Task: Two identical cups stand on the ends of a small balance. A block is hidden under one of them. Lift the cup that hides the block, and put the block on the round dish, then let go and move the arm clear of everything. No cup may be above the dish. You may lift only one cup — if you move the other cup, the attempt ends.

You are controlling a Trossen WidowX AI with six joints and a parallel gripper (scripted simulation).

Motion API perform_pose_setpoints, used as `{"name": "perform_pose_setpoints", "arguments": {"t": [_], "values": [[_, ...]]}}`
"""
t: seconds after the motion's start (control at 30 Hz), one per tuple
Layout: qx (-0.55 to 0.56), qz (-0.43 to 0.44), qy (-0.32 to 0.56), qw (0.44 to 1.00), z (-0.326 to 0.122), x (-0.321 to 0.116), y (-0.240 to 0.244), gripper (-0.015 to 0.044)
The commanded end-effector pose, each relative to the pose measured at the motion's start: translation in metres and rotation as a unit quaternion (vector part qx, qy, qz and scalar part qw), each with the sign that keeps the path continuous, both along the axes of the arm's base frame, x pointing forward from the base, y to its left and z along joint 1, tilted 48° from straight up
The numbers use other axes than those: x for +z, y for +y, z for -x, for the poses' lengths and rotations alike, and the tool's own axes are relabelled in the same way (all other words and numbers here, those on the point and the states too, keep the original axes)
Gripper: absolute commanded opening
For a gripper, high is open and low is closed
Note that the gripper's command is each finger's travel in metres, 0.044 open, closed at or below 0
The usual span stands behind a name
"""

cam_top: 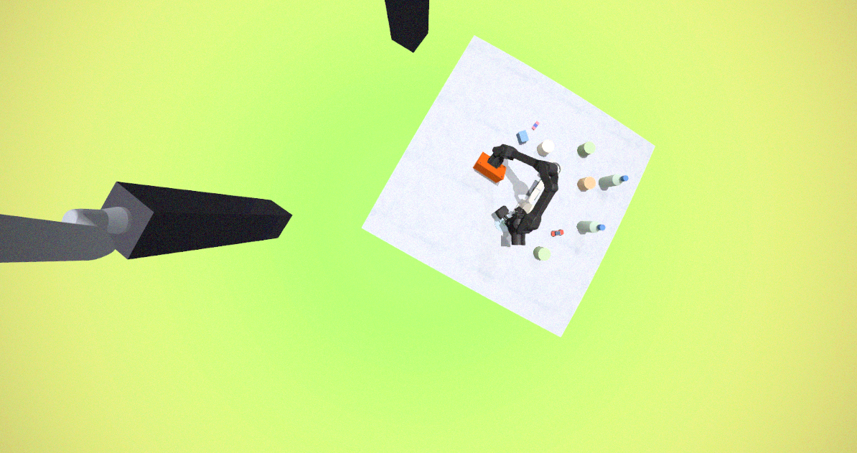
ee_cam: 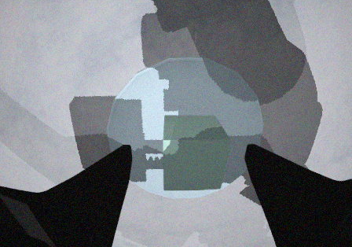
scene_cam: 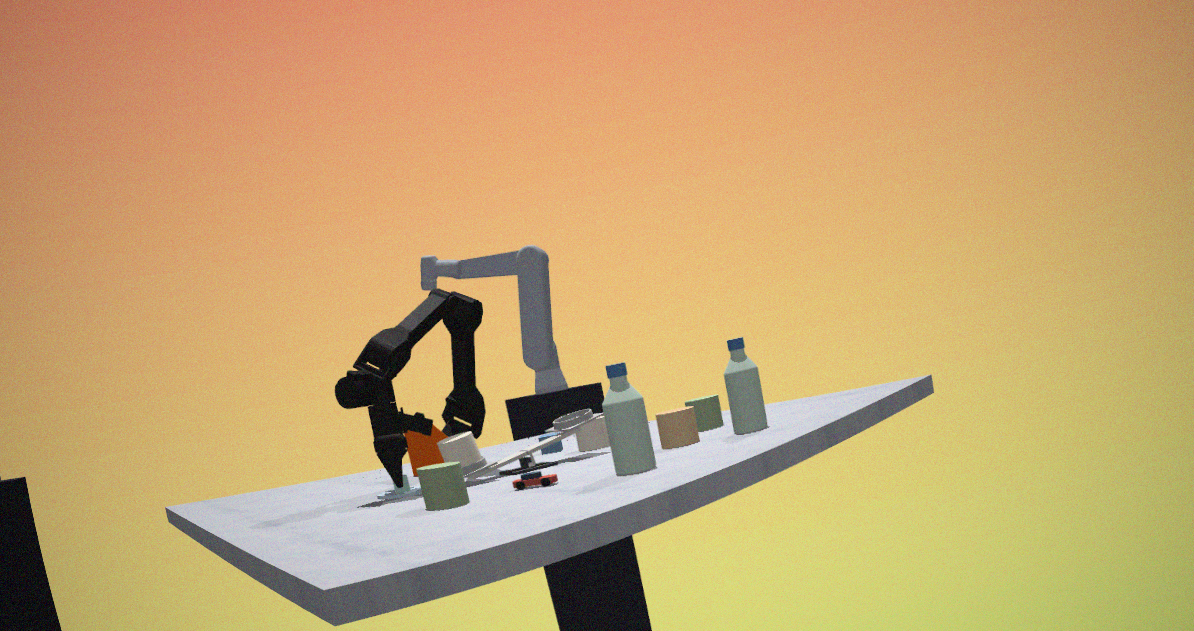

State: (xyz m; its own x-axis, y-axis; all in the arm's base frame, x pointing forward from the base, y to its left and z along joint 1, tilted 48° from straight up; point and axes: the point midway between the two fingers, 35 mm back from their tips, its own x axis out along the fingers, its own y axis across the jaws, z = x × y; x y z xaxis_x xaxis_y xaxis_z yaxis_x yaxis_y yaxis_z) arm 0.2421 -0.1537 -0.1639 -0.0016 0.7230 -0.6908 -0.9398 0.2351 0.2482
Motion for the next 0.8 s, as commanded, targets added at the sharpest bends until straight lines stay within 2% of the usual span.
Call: {"name": "perform_pose_setpoints", "arguments": {"t": [0.0, 0.13, 0.33, 0.47, 0.77], "values": [[0.0, 0.0, 0.0, 1.0, -0.001, 0.006, -0.007, 0.044], [-0.002, -0.001, 0.002, 1.0, 0.001, 0.038, -0.04, 0.044], [-0.002, -0.001, 0.002, 1.0, 0.001, 0.041, -0.043, 0.044], [-0.008, 0.002, 0.0, 1.0, 0.003, 0.07, -0.073, 0.044], [-0.008, 0.002, 0.0, 1.0, 0.003, 0.072, -0.074, 0.044]]}}
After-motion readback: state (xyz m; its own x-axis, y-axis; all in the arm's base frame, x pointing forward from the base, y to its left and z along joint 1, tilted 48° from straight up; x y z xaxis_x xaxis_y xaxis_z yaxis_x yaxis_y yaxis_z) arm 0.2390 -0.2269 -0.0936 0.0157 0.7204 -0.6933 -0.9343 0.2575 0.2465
